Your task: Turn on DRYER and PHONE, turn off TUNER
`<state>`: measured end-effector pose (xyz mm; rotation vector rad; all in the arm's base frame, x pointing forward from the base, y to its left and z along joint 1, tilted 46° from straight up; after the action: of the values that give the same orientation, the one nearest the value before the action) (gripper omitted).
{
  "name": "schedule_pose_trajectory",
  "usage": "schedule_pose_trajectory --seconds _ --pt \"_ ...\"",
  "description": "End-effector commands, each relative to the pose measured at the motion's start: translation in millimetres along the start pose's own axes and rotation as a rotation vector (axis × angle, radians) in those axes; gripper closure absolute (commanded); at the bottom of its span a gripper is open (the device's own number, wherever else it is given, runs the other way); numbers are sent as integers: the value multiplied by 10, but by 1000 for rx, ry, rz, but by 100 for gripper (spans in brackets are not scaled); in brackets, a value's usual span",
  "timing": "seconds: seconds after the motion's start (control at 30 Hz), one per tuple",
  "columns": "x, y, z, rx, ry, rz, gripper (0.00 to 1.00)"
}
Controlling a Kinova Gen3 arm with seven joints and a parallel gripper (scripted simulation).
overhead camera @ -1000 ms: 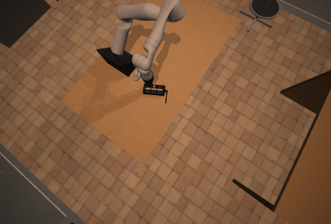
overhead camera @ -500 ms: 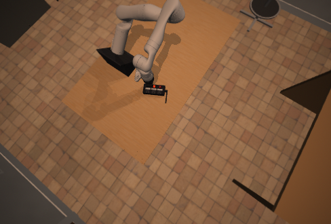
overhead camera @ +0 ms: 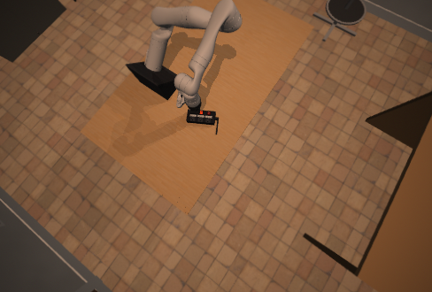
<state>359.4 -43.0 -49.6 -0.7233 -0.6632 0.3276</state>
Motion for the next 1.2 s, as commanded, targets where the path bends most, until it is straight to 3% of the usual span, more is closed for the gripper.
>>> schedule_pose_trajectory --seconds 0.0,1.17 --pt "-6 16 2 1 1 1 100" --pt "-7 67 2 1 1 1 100"
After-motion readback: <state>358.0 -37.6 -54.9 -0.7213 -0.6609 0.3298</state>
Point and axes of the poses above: the point where the finger pads meet when closed, its own y axis out along the fingers, its own z axis across the jaws, x = y × z, the point moved 4 cm from there along -y, back along the fingers, and after that the axes turned 10 degrees about -y, right-handed, at the moved point
